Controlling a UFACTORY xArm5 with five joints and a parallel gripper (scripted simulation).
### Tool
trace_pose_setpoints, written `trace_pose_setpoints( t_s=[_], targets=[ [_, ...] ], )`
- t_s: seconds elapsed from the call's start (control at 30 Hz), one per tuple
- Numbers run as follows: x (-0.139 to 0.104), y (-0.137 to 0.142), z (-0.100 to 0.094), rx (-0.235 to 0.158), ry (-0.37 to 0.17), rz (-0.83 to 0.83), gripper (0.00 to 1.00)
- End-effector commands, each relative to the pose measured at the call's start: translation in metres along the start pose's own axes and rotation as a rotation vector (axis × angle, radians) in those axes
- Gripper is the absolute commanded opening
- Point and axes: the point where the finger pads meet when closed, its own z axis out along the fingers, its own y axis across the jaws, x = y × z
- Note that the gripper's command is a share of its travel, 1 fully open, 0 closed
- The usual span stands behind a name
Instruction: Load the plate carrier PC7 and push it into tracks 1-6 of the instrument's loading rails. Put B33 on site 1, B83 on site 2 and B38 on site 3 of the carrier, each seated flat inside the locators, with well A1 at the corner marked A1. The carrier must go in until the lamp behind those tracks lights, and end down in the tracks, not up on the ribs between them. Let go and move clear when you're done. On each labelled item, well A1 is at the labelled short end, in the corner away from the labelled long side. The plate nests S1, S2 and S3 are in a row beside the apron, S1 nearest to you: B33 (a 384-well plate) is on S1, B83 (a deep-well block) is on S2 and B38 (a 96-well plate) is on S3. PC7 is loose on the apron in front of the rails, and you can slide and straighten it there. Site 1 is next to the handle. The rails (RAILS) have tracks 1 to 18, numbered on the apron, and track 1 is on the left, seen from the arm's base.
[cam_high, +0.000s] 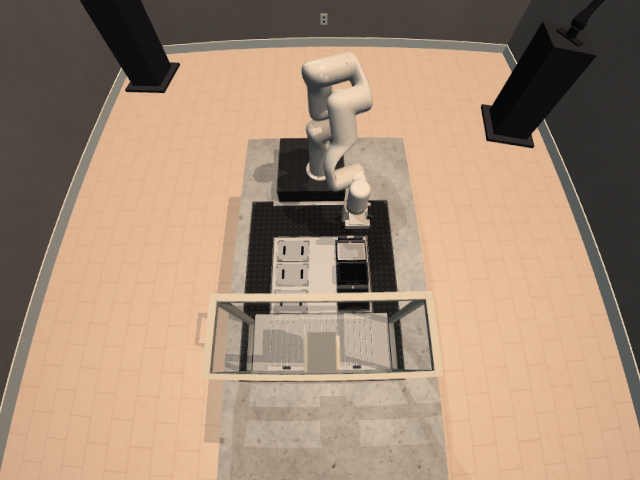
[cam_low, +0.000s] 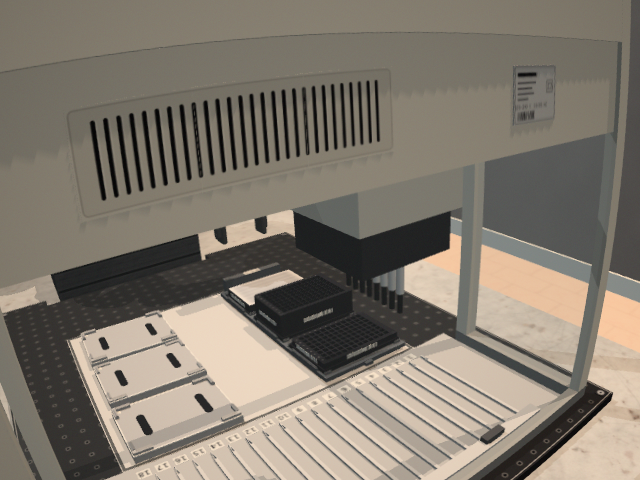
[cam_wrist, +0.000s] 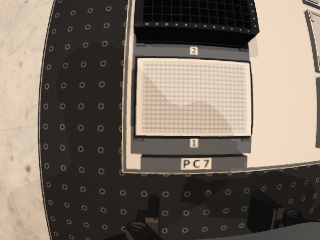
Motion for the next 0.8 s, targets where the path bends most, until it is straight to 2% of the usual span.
trace_pose_setpoints(
  t_s=[0.0,0.77],
  targets=[
    [0.001,-0.001,0.004,0.011,-0.001,0.000,0.81],
    [0.001,-0.001,0.039,0.011,-0.001,0.000,0.81]
  ],
)
